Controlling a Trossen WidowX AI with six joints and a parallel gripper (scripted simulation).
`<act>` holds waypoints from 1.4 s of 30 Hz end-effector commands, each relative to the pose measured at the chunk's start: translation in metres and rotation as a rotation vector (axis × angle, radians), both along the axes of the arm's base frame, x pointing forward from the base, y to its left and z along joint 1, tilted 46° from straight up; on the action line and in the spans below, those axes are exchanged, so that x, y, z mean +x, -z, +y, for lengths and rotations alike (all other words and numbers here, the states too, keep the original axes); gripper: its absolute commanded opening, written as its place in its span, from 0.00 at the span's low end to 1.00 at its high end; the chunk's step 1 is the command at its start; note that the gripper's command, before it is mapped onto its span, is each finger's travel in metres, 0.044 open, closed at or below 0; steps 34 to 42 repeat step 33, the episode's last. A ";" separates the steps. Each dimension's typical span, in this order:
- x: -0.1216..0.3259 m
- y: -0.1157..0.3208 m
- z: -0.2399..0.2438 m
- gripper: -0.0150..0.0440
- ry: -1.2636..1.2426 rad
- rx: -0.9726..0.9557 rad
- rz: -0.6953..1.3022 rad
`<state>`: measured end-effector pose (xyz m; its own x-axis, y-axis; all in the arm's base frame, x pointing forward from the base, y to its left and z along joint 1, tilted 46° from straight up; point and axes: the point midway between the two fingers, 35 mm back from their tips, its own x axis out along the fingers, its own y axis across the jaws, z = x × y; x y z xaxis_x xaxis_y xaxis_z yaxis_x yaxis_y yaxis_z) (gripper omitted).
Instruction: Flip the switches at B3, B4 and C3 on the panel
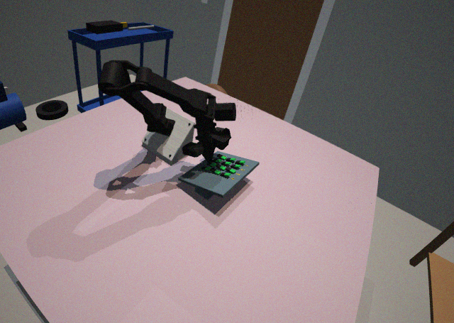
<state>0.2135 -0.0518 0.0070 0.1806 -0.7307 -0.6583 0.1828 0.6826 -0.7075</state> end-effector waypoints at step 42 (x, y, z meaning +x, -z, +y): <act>0.040 -0.048 0.062 0.25 0.016 0.002 0.021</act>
